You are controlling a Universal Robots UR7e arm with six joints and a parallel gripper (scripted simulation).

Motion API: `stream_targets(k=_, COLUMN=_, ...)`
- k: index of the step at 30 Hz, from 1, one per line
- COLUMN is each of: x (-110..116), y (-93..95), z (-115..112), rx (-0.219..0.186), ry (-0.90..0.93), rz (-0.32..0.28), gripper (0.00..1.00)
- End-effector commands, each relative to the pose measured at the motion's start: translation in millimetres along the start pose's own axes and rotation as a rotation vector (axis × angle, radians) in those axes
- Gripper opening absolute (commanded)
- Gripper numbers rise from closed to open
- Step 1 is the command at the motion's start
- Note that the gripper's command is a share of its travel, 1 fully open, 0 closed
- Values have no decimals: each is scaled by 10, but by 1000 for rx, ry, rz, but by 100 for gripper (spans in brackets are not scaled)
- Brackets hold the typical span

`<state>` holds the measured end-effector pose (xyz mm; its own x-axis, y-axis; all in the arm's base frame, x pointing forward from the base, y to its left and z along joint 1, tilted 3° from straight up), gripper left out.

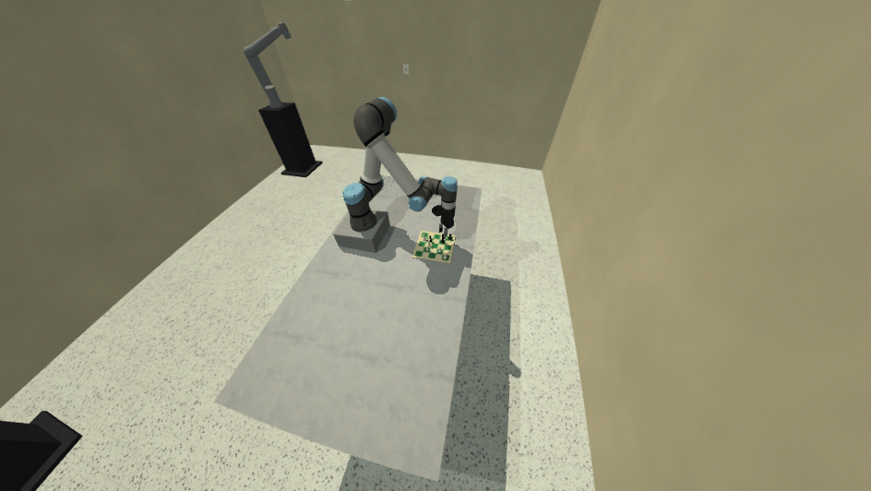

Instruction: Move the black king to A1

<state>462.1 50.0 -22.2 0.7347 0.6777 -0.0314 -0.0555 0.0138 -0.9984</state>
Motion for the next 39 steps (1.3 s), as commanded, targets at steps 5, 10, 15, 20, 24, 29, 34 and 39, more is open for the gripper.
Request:
stream_targets(k=5, x=-14, y=229, z=22, rx=4, ry=0, rz=3, gripper=79)
stream_targets(k=10, x=-14, y=337, z=23, rx=4, ry=0, rz=3, gripper=79)
stream_targets(k=15, x=-14, y=384, z=23, rx=4, ry=0, rz=3, gripper=79)
stream_targets(k=20, x=-11, y=385, z=19, rx=3, ry=0, rz=2, gripper=79)
stream_targets(k=24, x=-8, y=379, z=16, rx=2, ry=0, rz=1, gripper=79)
stream_targets(k=29, x=-8, y=377, z=16, rx=2, ry=0, rz=1, gripper=79)
stream_targets(k=34, x=-8, y=377, z=16, rx=3, ry=0, rz=1, gripper=79)
stream_targets(k=39, x=-8, y=377, z=16, rx=3, ry=0, rz=1, gripper=79)
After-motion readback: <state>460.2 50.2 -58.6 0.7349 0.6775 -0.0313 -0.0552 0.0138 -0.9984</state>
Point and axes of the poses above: the point where the finger pads meet when closed, its own y axis out along the fingers, its own z axis across the jaws, x = y × z, the point moved 2 cm from there along -y, back along the fingers, and after that the axes turned 6 degrees about y, right-handed, at the moved point
